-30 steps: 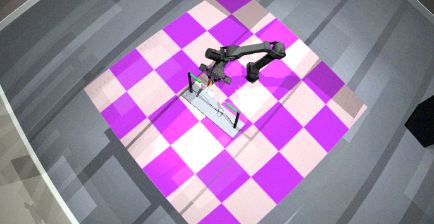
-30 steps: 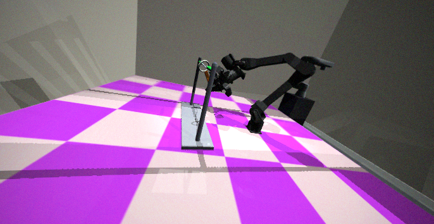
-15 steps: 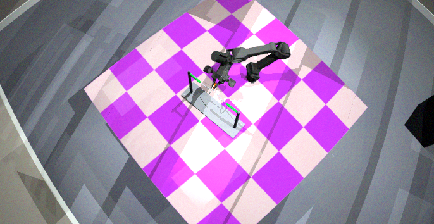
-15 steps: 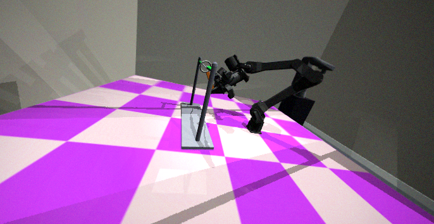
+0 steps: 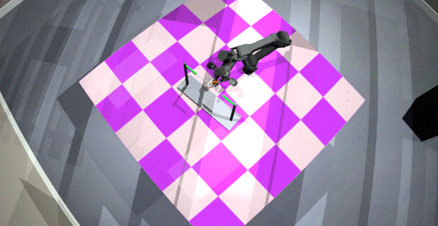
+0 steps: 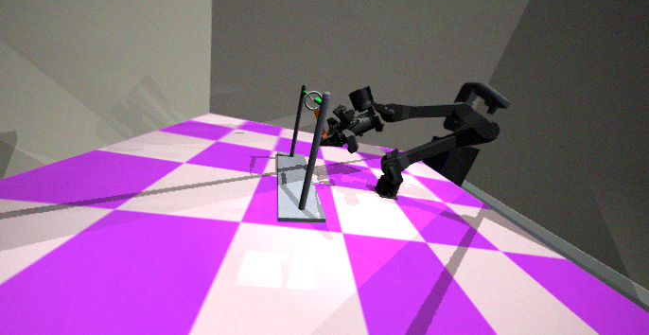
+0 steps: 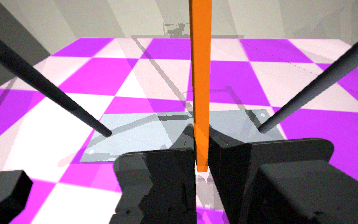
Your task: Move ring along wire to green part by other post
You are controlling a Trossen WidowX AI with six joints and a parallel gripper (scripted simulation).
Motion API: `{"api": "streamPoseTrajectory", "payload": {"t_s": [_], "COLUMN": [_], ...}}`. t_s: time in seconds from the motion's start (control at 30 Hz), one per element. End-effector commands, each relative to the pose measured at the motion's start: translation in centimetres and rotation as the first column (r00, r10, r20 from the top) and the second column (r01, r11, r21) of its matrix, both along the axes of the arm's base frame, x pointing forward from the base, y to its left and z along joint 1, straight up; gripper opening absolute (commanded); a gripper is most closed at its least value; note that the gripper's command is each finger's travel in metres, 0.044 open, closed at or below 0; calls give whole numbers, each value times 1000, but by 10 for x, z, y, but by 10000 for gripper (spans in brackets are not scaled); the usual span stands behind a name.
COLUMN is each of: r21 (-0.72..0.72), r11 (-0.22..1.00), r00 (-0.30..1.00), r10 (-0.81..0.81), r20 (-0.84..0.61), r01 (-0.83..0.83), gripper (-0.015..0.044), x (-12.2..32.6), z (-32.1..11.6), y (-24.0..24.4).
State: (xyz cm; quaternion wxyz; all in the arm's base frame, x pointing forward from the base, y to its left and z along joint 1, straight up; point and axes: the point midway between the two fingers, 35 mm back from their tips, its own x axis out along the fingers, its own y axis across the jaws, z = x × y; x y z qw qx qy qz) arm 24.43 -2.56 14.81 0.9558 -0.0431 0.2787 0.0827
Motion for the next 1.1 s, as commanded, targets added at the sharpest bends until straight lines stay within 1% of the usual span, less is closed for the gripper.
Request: {"api": "streamPoseTrajectory", "payload": {"t_s": [0.0,0.73,1.07], "r21": [51,223,259], "r11": [997,944,925], "r00": [999,969,959], "r10": [-52,-243,-279], "r20": [0,-33,-37], "r01": [52,245,279], "gripper": [-150,-150,-150], "x": [-2,-1,1], "z": [-2,3,7], "y": [12,62,80]}}
